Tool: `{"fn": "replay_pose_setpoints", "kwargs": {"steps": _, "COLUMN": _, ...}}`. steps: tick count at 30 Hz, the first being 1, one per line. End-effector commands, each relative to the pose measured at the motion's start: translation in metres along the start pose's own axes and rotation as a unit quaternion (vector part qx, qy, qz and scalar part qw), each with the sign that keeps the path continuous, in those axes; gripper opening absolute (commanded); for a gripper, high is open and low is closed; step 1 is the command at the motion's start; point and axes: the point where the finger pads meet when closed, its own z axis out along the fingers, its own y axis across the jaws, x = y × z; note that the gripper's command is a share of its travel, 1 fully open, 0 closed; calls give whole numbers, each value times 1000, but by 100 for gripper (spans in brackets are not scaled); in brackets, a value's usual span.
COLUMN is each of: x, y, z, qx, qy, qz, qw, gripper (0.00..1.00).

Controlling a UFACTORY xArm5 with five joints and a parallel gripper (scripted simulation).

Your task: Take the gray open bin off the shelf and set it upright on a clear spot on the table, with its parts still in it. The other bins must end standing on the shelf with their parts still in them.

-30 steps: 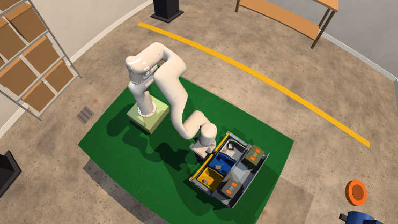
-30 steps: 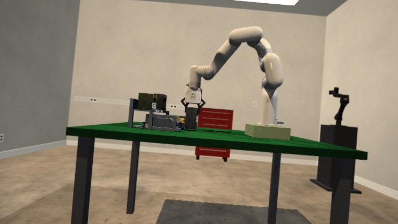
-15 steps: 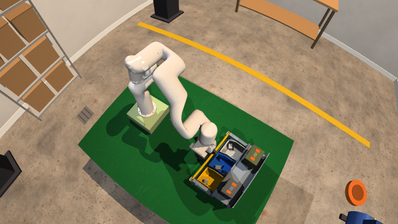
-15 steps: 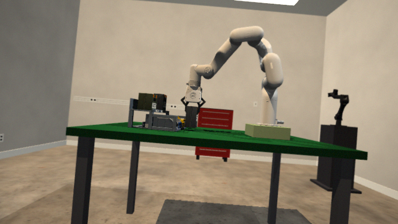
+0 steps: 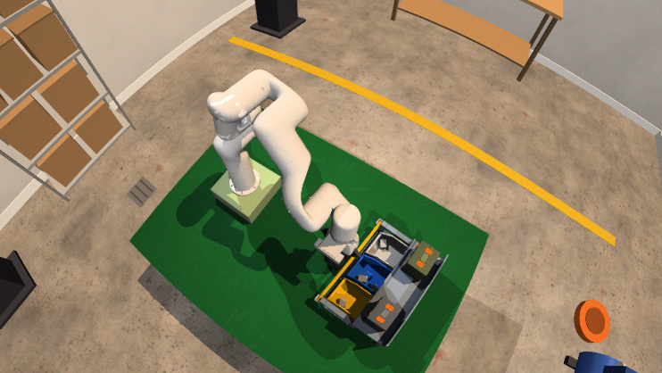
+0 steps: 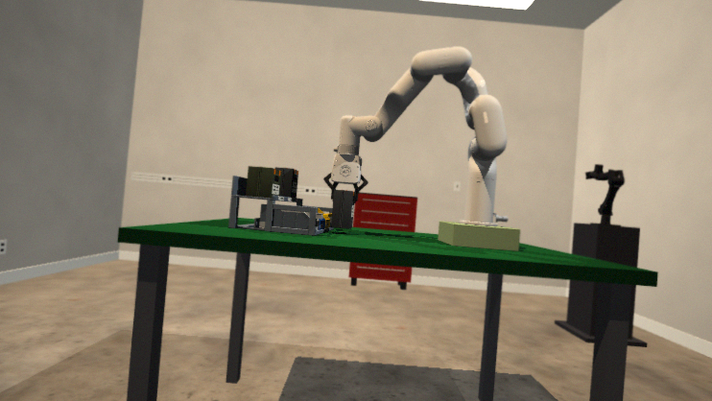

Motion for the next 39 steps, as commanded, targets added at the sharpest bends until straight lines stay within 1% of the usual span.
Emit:
{"fn": "replay_pose_setpoints", "kwargs": {"steps": 1, "x": 8, "y": 1, "z": -2, "qx": 2, "qy": -3, "qz": 0, "qw": 1000, "gripper": 0}}
{"fn": "replay_pose_setpoints", "kwargs": {"steps": 11, "x": 33, "y": 7, "z": -1, "qx": 2, "qy": -3, "qz": 0, "qw": 1000, "gripper": 0}}
{"fn": "replay_pose_setpoints", "kwargs": {"steps": 13, "x": 33, "y": 7, "z": -1, "qx": 2, "qy": -3, "qz": 0, "qw": 1000, "gripper": 0}}
{"fn": "replay_pose_setpoints", "kwargs": {"steps": 28, "x": 68, "y": 17, "z": -1, "qx": 2, "qy": -3, "qz": 0, "qw": 1000, "gripper": 0}}
{"fn": "replay_pose_setpoints", "kwargs": {"steps": 30, "x": 68, "y": 17, "z": -1, "qx": 2, "qy": -3, "qz": 0, "qw": 1000, "gripper": 0}}
{"fn": "replay_pose_setpoints", "kwargs": {"steps": 39, "x": 88, "y": 23, "z": -1, "qx": 2, "qy": -3, "qz": 0, "qw": 1000, "gripper": 0}}
